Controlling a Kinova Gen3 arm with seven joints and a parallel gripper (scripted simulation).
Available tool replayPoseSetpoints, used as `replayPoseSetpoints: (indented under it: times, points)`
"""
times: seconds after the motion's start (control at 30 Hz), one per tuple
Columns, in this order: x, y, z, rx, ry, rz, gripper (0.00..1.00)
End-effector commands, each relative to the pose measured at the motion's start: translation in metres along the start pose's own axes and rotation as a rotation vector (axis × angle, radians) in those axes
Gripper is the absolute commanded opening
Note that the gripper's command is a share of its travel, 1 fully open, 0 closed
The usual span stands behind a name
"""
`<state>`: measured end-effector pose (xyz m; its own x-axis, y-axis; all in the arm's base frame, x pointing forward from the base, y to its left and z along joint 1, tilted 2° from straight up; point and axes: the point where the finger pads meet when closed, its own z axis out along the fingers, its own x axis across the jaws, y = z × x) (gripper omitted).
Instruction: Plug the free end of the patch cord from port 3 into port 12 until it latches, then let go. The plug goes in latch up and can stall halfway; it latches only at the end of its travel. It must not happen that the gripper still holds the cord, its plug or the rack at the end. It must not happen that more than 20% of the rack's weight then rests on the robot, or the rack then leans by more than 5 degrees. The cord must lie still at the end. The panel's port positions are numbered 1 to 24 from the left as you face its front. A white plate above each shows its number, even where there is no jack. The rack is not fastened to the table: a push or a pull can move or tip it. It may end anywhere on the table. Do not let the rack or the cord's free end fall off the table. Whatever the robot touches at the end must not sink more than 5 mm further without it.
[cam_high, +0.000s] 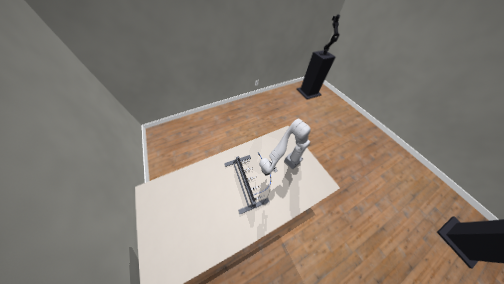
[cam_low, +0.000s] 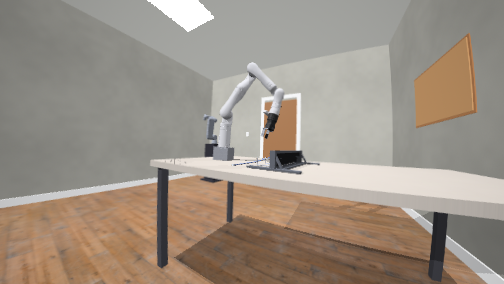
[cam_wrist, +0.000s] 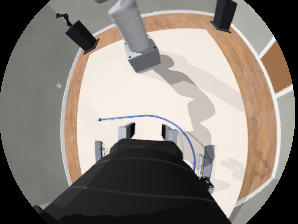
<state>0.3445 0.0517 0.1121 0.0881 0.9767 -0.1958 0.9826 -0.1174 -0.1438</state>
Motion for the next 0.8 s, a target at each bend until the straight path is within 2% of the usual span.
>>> replayPoseSetpoints:
  times: [0.0,0.07,0.43,0.53,0.57,0.63,0.77]
  points:
    - [-0.017,0.022,-0.017,-0.033,0.051,0.021,1.0]
    - [-0.017,0.022,-0.017,-0.033,0.051,0.021,1.0]
    - [-0.058,0.076,-0.068,-0.154,0.193,-0.092,1.0]
    - [-0.079,0.078,-0.035,-0.128,0.24,0.091,1.0]
    - [-0.083,0.078,-0.028,-0.123,0.248,0.128,1.0]
    - [-0.083,0.078,-0.028,-0.123,0.248,0.128,1.0]
    - [-0.11,0.076,0.01,-0.095,0.29,0.355,1.0]
